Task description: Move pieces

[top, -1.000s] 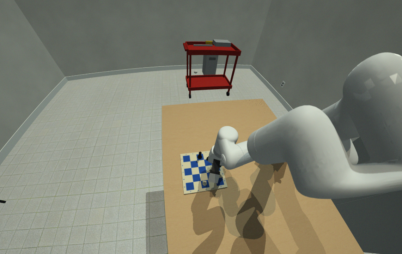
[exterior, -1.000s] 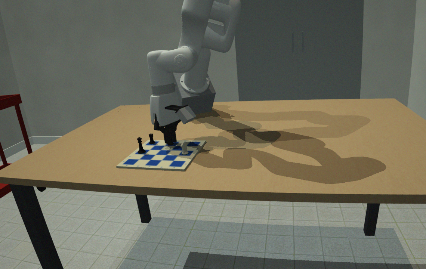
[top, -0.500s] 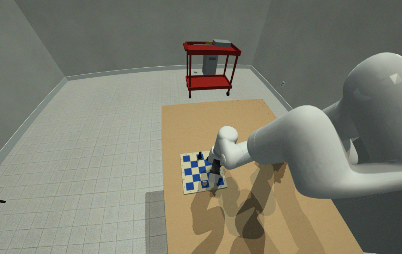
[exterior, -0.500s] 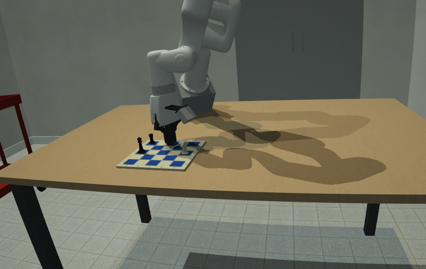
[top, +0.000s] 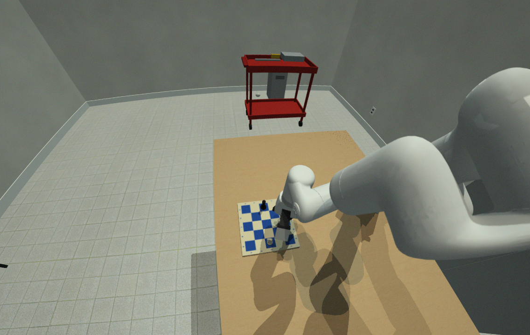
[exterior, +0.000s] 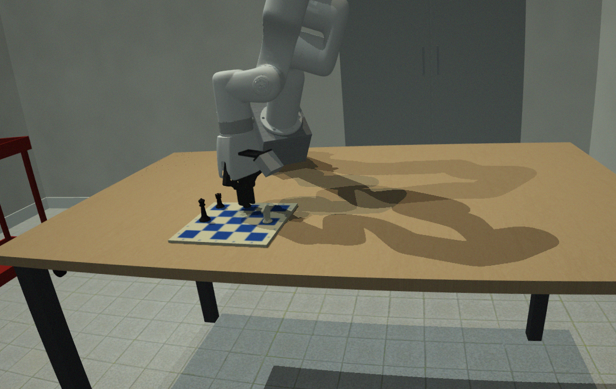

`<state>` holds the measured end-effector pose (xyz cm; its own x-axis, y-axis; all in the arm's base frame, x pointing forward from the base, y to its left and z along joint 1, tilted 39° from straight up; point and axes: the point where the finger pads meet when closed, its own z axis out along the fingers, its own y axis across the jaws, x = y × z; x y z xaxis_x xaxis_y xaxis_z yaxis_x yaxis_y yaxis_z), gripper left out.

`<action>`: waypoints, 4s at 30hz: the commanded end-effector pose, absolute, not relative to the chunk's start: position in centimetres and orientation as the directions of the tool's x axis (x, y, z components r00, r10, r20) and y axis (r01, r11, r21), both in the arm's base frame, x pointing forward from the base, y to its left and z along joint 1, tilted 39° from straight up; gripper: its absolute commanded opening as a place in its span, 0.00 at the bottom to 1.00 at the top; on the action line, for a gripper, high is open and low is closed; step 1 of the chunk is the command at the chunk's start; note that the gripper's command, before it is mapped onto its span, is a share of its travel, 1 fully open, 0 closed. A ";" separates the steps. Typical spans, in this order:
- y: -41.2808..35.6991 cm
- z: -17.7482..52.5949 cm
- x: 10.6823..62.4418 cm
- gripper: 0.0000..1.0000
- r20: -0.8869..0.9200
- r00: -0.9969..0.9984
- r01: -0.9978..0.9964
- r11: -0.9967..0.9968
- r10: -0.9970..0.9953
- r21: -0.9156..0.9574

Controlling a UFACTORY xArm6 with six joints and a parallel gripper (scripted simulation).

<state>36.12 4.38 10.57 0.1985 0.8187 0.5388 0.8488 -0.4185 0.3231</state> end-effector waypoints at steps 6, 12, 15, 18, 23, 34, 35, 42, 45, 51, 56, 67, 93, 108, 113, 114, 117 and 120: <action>2.7 13.9 34.2 0.00 0.539 0.198 0.848 -0.419 0.819 0.325; 1.8 15.7 33.0 0.00 0.538 0.198 0.848 -0.419 0.819 0.325; 1.2 17.0 32.2 0.00 0.538 0.198 0.848 -0.419 0.819 0.325; 0.8 17.7 31.7 0.00 0.538 0.198 0.848 -0.419 0.819 0.325; 0.6 18.0 31.6 0.00 0.538 0.198 0.848 -0.419 0.819 0.325; 0.5 18.4 32.1 0.00 0.545 0.216 0.844 -0.436 0.810 0.314; 0.1 19.1 33.0 0.00 0.557 0.248 0.835 -0.466 0.793 0.293; -1.8 21.6 38.1 0.00 0.601 0.399 0.774 -0.606 0.692 0.184; -2.9 22.3 40.8 0.00 0.616 0.470 0.733 -0.668 0.632 0.127; -3.1 22.4 41.5 0.00 0.618 0.485 0.723 -0.682 0.618 0.114; -3.1 22.4 41.5 0.00 0.618 0.485 0.723 -0.682 0.618 0.114; -2.9 22.0 41.8 0.00 0.618 0.485 0.723 -0.681 0.618 0.114; 0.5 15.4 46.0 0.00 0.618 0.485 0.723 -0.681 0.618 0.114; 0.7 15.1 46.3 0.00 0.618 0.485 0.723 -0.681 0.618 0.114; 0.7 15.1 46.3 0.00 0.618 0.485 0.723 -0.681 0.618 0.114; 0.7 15.1 46.3 0.00 0.618 0.485 0.723 -0.681 0.618 0.114; 0.7 15.1 46.3 0.00 0.618 0.485 0.723 -0.681 0.618 0.114; 0.7 15.1 46.3 0.00 0.618 0.485 0.723 -0.681 0.618 0.114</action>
<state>46.21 0.71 14.96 0.4864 0.6181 0.6176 0.7238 -0.6809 0.1114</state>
